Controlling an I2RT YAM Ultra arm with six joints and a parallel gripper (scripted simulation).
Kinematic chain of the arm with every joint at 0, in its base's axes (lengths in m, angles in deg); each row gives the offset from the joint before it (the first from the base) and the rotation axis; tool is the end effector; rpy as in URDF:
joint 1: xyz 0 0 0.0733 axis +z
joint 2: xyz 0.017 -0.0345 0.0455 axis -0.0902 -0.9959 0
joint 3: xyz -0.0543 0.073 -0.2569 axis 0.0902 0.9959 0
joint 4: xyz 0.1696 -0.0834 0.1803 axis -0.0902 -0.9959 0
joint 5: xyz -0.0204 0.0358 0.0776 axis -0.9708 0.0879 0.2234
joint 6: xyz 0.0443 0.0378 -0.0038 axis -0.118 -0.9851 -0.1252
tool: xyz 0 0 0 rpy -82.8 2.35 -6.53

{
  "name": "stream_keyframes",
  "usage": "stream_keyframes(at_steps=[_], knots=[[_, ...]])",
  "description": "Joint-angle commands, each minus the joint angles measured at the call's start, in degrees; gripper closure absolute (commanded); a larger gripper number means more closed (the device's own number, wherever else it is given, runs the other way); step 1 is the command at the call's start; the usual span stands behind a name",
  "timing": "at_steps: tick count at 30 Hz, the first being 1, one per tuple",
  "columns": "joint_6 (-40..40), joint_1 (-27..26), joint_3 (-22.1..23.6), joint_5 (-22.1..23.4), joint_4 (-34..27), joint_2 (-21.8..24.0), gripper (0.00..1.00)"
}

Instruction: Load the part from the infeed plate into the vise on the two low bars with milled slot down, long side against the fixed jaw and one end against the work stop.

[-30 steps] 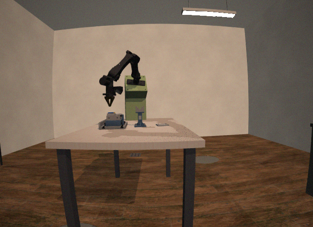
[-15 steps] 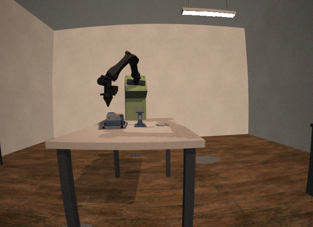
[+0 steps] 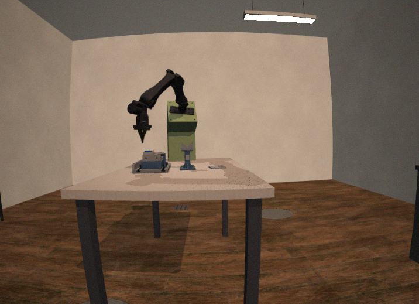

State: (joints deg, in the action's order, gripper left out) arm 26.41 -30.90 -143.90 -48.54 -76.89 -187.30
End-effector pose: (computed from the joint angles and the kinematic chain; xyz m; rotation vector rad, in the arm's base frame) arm 0.3712 -0.2401 0.3035 -0.3041 2.1522 -0.0251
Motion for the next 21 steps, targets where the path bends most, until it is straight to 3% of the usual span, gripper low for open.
stream_keyframes(at_steps=[1, 6, 21], knots=[[-10.1, -1.5, -2.7, 0.8, -2.1, -0.7, 1.0], [-14.7, -1.7, -3.8, 0.9, -2.8, -0.7, 1.0], [-15.1, -1.7, -4.2, 0.8, -3.2, -0.6, 1.0]])
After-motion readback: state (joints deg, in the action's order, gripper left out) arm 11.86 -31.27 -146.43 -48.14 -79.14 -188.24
